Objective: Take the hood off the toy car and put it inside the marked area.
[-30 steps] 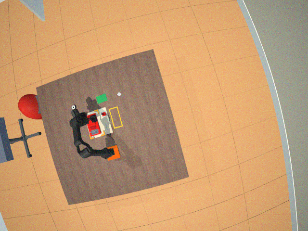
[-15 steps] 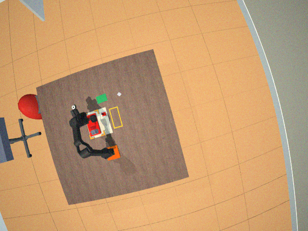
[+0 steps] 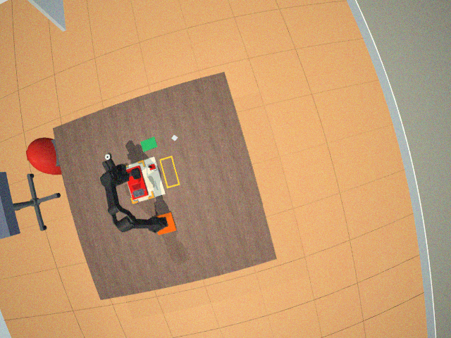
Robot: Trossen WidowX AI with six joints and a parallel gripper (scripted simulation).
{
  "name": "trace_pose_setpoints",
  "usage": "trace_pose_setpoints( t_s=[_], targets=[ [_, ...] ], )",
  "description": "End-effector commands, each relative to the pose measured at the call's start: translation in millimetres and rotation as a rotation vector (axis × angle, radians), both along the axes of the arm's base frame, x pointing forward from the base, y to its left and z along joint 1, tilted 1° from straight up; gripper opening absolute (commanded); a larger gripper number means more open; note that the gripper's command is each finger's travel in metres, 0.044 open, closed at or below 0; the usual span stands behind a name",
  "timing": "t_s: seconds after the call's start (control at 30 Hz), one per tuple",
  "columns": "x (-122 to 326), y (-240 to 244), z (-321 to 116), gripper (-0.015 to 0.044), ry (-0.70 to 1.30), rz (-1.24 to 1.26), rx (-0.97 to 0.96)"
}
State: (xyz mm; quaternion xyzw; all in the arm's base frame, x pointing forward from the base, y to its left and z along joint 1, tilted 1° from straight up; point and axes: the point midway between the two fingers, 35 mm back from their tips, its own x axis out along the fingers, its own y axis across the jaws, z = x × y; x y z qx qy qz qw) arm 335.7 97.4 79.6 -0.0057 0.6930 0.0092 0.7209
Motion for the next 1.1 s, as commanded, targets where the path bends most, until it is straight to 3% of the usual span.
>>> trace_pose_setpoints(
  t_s=[0.0,0.63,1.07],
  targets=[
    [0.6,0.3,5.7,0.0,-0.009,0.0,0.003],
    [-0.1,0.0,18.5,0.0,-0.009,0.0,0.003],
    [-2.1,-0.5,61.0,0.0,-0.009,0.0,0.003]
  ],
)
